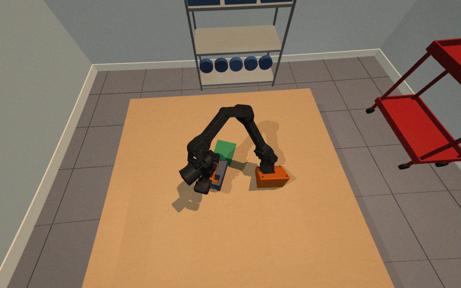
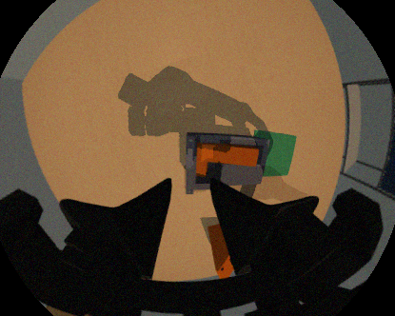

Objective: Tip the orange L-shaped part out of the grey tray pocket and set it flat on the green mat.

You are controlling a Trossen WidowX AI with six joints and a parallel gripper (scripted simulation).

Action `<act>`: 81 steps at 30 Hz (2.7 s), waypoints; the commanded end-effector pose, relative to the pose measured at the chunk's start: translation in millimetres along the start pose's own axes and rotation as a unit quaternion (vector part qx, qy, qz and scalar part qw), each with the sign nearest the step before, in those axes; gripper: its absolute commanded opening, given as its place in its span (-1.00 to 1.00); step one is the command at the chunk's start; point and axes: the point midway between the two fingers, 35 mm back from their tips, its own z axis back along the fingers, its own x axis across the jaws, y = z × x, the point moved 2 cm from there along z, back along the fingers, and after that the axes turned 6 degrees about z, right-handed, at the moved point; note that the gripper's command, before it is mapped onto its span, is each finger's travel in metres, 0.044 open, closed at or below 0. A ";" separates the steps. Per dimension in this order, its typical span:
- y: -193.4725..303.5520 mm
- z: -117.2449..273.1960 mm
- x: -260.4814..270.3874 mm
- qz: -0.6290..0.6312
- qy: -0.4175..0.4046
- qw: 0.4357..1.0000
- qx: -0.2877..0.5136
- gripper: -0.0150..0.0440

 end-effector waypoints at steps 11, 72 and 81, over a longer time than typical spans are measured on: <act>2.9 -72.9 -4.4 -0.001 0.006 1.000 0.010 0.12; 1.6 -91.3 7.1 -0.002 0.006 1.000 0.010 0.12; 1.5 1.2 -3.1 -0.001 0.005 1.000 0.011 0.12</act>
